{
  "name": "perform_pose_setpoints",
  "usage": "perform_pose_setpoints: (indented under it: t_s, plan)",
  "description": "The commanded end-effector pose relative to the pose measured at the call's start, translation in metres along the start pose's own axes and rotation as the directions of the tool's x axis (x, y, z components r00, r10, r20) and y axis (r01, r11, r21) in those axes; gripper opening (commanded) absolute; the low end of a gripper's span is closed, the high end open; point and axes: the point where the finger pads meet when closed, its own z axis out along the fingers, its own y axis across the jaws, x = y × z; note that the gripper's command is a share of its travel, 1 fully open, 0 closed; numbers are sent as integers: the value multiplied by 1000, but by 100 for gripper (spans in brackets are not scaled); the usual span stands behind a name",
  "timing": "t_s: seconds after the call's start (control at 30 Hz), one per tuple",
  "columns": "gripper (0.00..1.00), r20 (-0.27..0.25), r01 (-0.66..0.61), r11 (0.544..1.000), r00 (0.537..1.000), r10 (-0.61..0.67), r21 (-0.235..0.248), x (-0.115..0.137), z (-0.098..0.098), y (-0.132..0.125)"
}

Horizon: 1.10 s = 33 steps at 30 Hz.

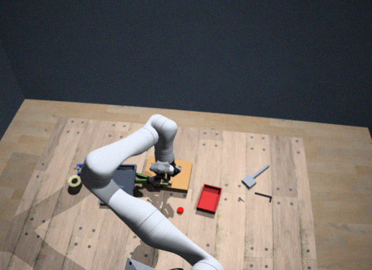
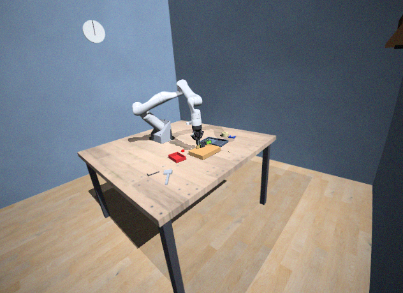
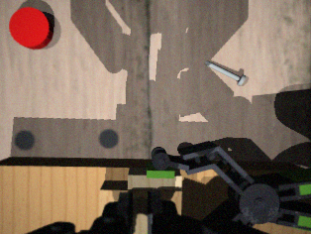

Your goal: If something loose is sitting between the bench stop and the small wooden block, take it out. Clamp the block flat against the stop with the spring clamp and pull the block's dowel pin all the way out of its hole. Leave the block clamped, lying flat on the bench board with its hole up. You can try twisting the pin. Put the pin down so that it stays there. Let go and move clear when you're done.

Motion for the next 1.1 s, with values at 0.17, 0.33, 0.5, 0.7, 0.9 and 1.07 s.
perform_pose_setpoints:
  t_s: [0.17,0.33,0.5,0.7,0.9,1.07]
  plan:
    - [10,2,4,1000,1000,-4,-1,-1,-1,0]
    - [10,2,8,1000,1000,-8,-1,-1,-1,0]
    - [10,2,12,1000,1000,-12,-1,-1,-1,0]
    - [10,2,17,1000,1000,-17,-1,-1,-1,0]
    - [10,2,21,1000,1000,-21,-1,-1,-1,0]
    - [10,2,26,1000,1000,-26,-1,-1,-1,0]
